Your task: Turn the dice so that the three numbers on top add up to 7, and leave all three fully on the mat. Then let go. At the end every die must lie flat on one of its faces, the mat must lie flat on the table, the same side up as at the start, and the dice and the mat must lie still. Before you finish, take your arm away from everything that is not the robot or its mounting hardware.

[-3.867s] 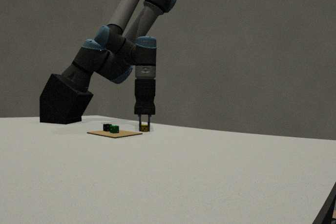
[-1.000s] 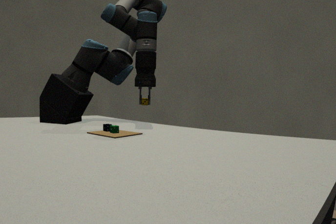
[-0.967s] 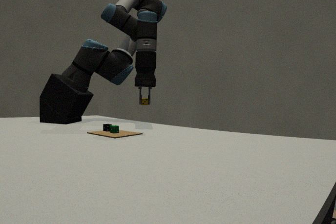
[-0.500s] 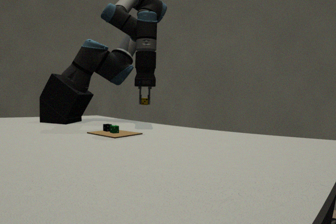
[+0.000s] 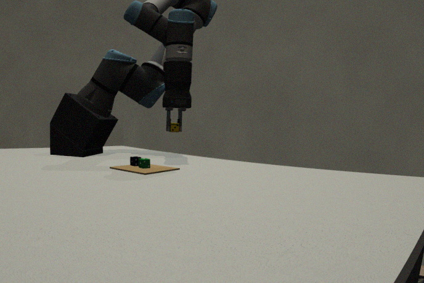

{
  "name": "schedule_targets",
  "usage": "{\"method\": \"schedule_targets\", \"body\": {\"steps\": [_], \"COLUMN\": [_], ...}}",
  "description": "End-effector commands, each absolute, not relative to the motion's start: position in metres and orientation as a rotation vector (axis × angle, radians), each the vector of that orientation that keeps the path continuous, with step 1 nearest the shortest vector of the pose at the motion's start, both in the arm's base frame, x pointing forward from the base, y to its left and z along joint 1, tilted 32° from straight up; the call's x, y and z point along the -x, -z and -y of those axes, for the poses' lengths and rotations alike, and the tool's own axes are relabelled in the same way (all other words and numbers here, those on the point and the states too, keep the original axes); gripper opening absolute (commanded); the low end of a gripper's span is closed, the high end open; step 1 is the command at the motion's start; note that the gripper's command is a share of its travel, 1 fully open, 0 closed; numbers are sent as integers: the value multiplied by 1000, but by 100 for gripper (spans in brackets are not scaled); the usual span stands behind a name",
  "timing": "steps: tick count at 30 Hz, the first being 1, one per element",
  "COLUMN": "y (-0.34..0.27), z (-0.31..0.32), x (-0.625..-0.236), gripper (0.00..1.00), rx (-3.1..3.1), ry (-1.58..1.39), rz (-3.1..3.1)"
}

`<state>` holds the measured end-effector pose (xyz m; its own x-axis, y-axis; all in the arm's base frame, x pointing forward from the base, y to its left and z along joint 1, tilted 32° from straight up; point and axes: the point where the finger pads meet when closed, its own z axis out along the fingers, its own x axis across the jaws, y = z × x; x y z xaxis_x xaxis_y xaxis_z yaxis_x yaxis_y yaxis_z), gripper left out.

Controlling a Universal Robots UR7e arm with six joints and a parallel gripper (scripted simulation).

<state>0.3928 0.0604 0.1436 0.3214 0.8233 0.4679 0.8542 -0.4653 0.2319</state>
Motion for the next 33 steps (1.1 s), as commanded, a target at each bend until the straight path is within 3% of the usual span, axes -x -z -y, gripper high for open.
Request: {"method": "schedule_targets", "body": {"steps": [1, 14, 33], "y": [-139, -128, -126], "z": [-38, 21, 25], "x": [-403, -423, -424], "gripper": [49, 49, 49], "rx": [2422, 2215, 2198], "ry": [850, 875, 877], "rz": [1747, 2107, 2133]}}
